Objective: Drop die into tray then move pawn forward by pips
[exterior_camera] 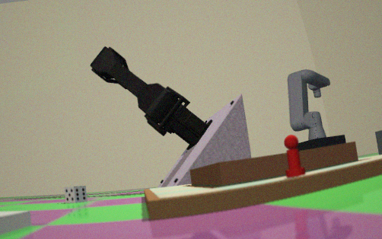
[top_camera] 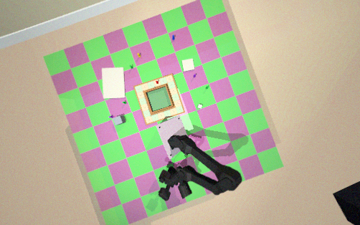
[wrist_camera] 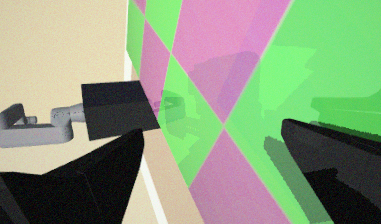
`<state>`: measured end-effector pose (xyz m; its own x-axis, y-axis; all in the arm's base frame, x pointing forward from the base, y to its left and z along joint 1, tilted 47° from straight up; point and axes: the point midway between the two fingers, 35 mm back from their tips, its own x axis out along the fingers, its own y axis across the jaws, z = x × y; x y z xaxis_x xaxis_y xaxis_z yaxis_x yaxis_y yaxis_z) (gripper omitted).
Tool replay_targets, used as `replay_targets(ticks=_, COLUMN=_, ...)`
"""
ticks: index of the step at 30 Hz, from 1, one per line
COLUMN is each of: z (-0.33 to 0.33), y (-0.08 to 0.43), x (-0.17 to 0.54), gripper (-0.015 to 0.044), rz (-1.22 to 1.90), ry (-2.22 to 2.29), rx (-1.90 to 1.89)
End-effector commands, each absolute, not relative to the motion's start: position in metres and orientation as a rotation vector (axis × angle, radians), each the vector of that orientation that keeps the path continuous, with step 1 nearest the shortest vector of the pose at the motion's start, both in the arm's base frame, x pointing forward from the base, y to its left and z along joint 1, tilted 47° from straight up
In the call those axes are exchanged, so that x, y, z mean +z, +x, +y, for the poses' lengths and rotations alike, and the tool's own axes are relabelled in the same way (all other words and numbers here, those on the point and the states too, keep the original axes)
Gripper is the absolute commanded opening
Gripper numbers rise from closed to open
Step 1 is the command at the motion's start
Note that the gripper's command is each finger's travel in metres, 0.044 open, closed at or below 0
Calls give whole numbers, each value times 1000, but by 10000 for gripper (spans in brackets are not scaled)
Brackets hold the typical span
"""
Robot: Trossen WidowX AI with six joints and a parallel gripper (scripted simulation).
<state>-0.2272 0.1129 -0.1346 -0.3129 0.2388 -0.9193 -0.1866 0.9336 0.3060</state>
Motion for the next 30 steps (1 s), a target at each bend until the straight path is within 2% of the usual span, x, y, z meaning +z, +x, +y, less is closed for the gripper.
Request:
replay_targets(ticks=1, z=115, y=-227, x=-134, gripper=374, rz=1839, ry=44, rx=423)
replay_targets(ticks=5, z=159, y=-209, x=-122, gripper=275, rz=1781, ry=152, rx=416)
replay_targets(ticks=11, z=229, y=-155, x=-99, gripper=275, rz=1643, ry=314, rx=384)
replay_targets(ticks=18, z=280, y=-65, x=-72, gripper=275, rz=1452, ry=415, rx=325)
replay_targets(ticks=30, z=283, y=91, x=-29, gripper=275, rz=1203, ry=524, rx=99)
